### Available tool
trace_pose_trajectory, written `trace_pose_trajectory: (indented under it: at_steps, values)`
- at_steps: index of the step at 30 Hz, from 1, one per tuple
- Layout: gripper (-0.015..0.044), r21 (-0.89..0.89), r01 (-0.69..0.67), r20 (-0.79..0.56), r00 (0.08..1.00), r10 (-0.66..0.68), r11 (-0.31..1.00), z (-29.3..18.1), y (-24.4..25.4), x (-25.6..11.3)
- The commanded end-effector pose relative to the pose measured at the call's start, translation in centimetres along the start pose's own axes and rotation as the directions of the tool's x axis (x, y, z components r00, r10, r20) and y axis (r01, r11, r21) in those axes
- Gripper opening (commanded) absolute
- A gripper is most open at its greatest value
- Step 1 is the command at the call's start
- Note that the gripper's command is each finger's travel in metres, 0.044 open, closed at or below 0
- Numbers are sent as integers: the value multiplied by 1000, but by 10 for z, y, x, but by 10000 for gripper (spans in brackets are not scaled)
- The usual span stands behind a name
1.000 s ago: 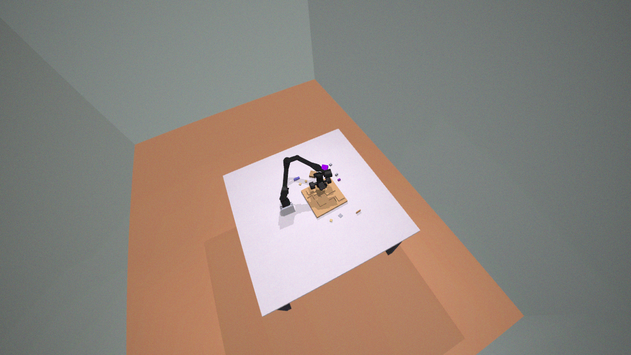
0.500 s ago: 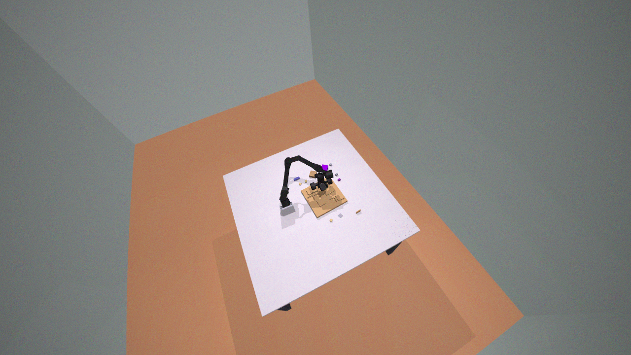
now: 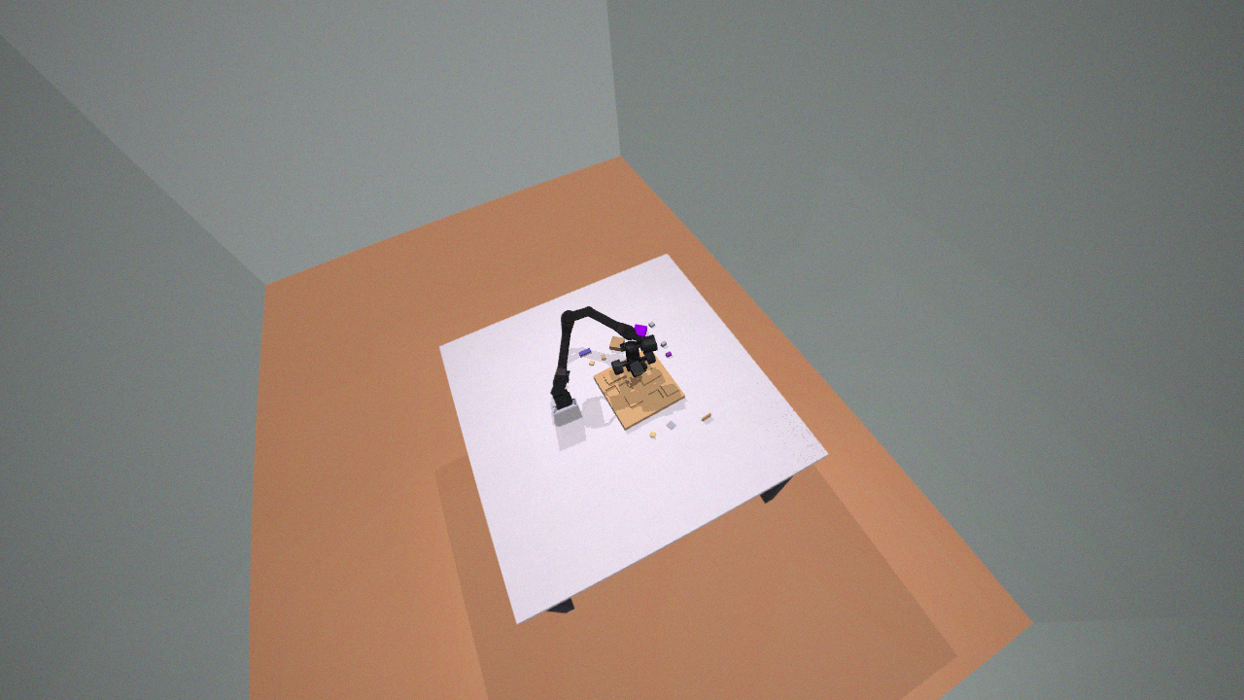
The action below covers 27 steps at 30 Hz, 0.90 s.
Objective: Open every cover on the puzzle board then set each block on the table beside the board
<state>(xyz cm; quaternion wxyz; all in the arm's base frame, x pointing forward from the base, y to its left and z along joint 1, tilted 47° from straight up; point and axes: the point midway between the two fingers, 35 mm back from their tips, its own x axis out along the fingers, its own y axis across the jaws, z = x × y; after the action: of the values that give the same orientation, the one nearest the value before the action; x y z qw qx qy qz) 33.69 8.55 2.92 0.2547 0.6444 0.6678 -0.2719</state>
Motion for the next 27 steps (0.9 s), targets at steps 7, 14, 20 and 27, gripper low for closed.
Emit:
trace_pose_trajectory:
  at_steps: [7, 14, 20, 27]
  values:
    - [0, -1, 2, -1, 1000, -2, 1000, 1, 0, 1]
    - [0, -1, 2, -1, 1000, -2, 1000, 1, 0, 1]
    - [0, 0, -1, 0, 1000, 1, 1000, 0, 0, 0]
    - [0, -12, 0, 0, 1000, 0, 1000, -1, -1, -6]
